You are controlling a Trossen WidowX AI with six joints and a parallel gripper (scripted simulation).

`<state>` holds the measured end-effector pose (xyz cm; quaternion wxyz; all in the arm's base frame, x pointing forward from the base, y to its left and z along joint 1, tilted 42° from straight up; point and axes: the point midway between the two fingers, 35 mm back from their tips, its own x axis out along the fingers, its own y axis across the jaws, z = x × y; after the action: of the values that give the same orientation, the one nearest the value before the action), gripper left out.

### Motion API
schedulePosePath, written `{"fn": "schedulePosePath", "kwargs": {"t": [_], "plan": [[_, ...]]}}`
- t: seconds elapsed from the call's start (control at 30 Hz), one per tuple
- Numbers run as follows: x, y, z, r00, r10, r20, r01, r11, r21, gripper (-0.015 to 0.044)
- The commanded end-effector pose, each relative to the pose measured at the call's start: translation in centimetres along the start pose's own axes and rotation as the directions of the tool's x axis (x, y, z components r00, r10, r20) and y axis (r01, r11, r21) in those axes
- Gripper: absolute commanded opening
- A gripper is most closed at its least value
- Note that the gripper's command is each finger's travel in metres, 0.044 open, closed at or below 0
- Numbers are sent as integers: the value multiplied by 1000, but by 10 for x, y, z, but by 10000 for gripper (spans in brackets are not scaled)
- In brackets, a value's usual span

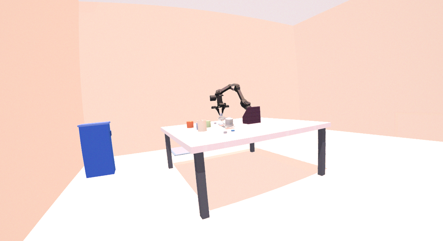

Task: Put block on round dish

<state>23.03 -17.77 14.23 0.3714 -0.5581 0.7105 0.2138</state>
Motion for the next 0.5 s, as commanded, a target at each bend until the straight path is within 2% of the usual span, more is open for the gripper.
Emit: {"fn": "schedulePosePath", "kwargs": {"t": [0.0, 0.47], "plan": [[7, 7, -14, 1000, -4, -3, 4, 1000, 7, 0], [30, 27, -52, 999, -9, -39, 9, 1000, -1, 0]]}}
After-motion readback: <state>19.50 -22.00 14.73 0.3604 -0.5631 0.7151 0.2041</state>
